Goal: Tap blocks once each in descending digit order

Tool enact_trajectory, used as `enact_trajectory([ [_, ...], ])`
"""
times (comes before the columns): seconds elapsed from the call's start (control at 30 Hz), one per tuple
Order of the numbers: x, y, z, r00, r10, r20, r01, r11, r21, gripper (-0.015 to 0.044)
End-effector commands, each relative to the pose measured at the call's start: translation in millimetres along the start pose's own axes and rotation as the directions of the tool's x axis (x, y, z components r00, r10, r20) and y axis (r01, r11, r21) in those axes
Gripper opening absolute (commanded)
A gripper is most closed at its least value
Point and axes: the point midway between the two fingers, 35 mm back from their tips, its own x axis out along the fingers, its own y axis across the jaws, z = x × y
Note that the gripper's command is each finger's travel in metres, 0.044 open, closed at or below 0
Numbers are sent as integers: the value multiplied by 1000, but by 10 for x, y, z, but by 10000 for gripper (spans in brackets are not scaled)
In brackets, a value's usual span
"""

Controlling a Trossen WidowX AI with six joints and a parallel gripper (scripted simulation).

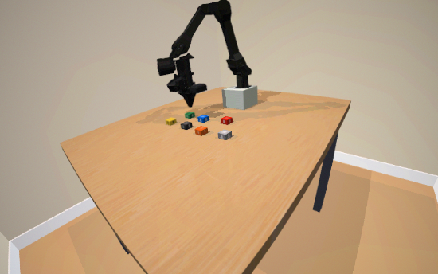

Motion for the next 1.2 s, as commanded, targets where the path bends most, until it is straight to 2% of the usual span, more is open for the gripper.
enact_trajectory([
  [0.0, 41, -27, 34, 1000, -11, 23, 11, 1000, -2, 20],
  [0.83, 340, -29, 38, 1000, -11, 22, 11, 1000, -2, 20],
  [0.97, 61, -27, 36, 1000, -11, 23, 11, 1000, -2, 20],
  [1.17, 6, -29, 38, 1000, -11, 23, 11, 1000, -2, 20],
])
